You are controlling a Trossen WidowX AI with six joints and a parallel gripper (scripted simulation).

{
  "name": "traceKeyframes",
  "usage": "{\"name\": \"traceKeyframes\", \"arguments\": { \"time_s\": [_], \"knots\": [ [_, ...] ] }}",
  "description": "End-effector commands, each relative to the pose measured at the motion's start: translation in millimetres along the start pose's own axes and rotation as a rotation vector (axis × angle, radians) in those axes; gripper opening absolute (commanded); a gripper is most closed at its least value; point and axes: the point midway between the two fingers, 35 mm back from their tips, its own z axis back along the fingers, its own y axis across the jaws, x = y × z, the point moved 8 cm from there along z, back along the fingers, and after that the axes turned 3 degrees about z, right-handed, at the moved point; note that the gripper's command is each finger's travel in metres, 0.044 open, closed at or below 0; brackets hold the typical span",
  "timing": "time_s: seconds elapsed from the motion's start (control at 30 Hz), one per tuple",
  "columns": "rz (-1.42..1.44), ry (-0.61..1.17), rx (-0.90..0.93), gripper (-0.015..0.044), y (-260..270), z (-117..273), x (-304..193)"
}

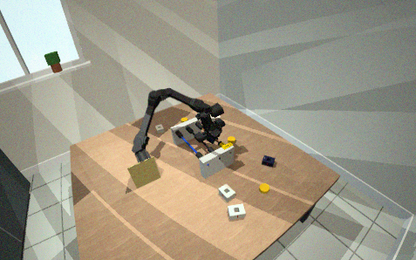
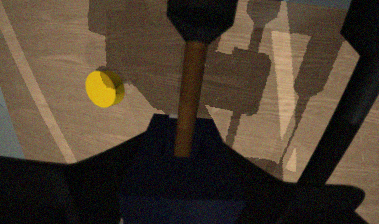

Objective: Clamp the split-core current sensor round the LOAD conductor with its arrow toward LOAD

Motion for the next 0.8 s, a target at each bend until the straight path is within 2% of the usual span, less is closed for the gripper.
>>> {"name": "traceKeyframes", "arguments": {
  "time_s": [0.0, 0.4, 0.77],
  "knots": [
    [0.000, 0.003, 0.021, 0.0000, 0.7, 3.8, -1.2],
    [0.001, 0.000, 0.009, 0.0000, -0.1, 0.9, 0.0],
    [0.001, 0.000, 0.009, 0.0289, -0.1, 0.9, 0.0]
  ]
}}
